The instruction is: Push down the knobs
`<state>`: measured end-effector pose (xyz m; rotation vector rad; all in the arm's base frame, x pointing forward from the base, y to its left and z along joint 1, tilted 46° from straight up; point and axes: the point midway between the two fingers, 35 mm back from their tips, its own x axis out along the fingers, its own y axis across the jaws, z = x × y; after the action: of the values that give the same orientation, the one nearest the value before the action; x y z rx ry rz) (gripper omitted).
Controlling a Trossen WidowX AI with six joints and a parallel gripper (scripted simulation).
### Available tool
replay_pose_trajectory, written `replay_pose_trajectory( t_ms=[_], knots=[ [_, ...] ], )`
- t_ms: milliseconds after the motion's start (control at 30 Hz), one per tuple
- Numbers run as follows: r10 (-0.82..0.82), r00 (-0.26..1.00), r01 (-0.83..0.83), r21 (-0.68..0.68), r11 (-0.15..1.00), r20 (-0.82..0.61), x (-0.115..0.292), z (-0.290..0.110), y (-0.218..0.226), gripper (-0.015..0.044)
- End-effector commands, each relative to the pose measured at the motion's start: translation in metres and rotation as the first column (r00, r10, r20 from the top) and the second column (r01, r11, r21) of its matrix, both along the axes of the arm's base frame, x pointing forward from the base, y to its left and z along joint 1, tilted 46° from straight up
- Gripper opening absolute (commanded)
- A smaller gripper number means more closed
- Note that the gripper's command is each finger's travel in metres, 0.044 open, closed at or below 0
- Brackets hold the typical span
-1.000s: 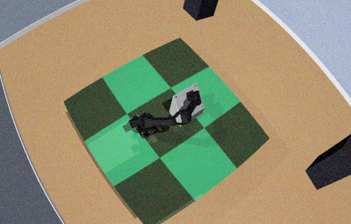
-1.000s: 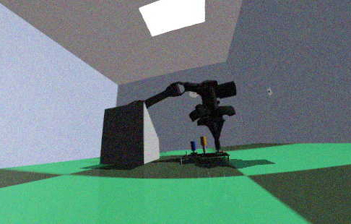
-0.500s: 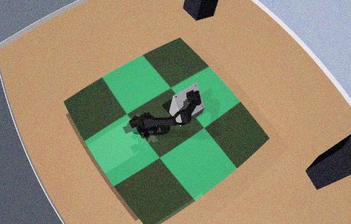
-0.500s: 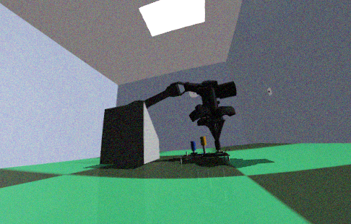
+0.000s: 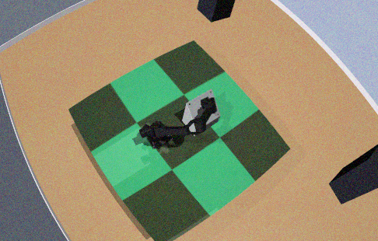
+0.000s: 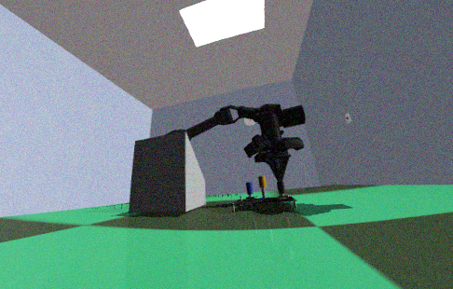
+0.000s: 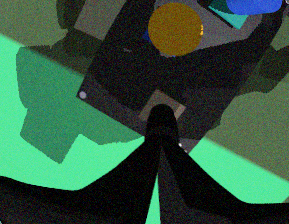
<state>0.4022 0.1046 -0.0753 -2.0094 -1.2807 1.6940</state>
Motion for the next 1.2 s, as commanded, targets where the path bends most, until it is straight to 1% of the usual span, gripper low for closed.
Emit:
replay_pose_trajectory(
  t_ms=[0,900,1167],
  knots=[
    [0.022,1.0,-0.022,-0.001,1.0,0.011,0.0,-0.007,0.011,0.0],
    [0.022,1.0,-0.022,-0.002,1.0,0.011,0.001,0.015,-0.013,0.0],
    [0.021,1.0,-0.021,0.004,1.0,0.001,-0.001,0.011,-0.008,0.021]
  ],
)
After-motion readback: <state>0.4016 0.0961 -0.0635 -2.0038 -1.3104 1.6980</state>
